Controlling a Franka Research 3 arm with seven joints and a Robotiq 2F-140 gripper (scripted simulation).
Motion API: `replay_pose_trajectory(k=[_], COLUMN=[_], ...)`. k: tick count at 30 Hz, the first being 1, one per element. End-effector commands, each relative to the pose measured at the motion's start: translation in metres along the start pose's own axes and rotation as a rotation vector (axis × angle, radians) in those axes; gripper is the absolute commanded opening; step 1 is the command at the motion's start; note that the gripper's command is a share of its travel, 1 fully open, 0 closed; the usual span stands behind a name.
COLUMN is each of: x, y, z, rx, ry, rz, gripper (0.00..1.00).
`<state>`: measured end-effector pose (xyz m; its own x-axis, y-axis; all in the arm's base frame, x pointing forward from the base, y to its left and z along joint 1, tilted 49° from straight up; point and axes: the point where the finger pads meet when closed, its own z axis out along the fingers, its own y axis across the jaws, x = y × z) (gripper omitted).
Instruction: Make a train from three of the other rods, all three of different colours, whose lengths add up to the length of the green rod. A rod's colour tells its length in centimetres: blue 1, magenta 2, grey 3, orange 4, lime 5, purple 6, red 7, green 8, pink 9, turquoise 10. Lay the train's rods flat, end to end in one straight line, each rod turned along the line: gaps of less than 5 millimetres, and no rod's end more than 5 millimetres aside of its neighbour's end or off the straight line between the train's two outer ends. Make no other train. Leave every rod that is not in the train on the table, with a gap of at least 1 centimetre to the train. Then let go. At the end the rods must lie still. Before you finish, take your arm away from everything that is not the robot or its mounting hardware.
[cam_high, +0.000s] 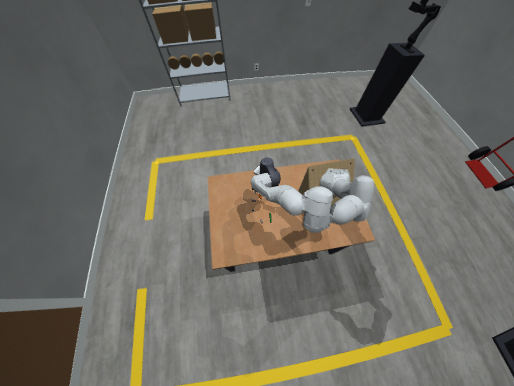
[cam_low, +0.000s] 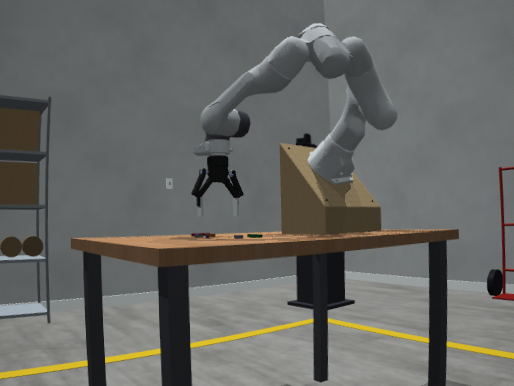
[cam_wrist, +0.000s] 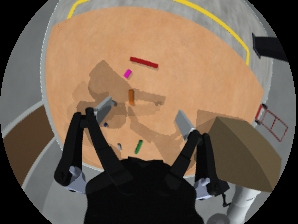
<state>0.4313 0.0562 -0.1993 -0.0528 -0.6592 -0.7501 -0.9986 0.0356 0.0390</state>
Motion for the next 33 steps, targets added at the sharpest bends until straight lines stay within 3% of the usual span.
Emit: replay_pose_trajectory(k=[1, 33], x=[-0.015, -0.080], y=[-0.018, -0.085], z=[-0.002, -0.014], rx=[0.001, 0.001], ry=[-0.003, -0.004], rz=[-0.168, -0.793], gripper=[1.00, 1.00])
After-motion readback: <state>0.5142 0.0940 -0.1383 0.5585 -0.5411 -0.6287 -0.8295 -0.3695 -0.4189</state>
